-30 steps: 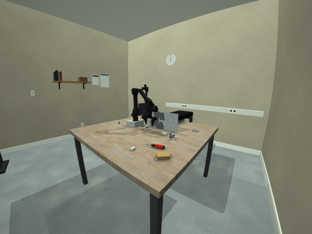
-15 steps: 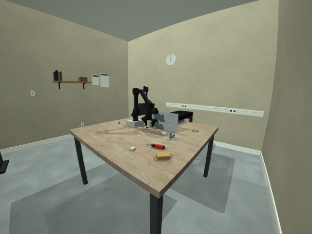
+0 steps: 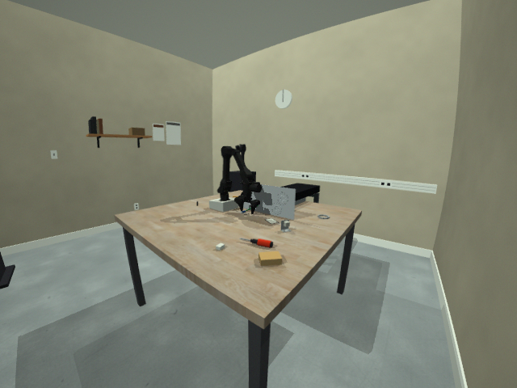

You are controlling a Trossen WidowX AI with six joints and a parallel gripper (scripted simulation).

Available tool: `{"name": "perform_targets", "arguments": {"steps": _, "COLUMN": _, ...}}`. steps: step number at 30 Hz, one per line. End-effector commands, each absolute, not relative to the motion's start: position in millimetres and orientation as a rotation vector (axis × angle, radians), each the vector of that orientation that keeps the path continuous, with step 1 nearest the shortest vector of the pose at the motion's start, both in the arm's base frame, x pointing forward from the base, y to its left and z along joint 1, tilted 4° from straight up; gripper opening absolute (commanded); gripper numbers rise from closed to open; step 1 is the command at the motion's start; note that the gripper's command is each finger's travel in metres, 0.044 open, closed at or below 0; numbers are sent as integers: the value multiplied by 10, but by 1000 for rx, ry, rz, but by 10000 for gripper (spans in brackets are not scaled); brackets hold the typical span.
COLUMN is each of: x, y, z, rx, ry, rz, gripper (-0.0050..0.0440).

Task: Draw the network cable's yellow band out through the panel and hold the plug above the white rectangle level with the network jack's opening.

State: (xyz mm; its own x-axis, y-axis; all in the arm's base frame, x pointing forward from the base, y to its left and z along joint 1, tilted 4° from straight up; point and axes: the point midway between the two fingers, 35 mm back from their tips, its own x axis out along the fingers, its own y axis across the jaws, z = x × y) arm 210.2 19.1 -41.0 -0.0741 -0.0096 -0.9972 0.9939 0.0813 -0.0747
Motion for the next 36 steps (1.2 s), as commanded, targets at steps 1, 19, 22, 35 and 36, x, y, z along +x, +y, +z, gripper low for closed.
{"name": "perform_targets", "arguments": {"steps": 1, "x": 2100, "y": 194, "z": -445, "rx": 1106, "ry": 1294, "rz": -1205, "gripper": 416}}
{"name": "perform_targets", "arguments": {"steps": 19, "x": 2147, "y": 200, "z": -411, "rx": 1116, "ry": 1283, "rz": -1192, "gripper": 91}}
{"name": "perform_targets", "arguments": {"steps": 22, "x": 2147, "y": 200, "z": -411, "rx": 1116, "ry": 1283, "rz": -1192, "gripper": 71}}
{"name": "perform_targets", "arguments": {"steps": 35, "x": 2147, "y": 200, "z": -411, "rx": 1116, "ry": 1283, "rz": -1192, "gripper": 0}}
{"name": "perform_targets", "arguments": {"steps": 36, "x": 2147, "y": 200, "z": -411, "rx": 1116, "ry": 1283, "rz": -1192, "gripper": 0}}
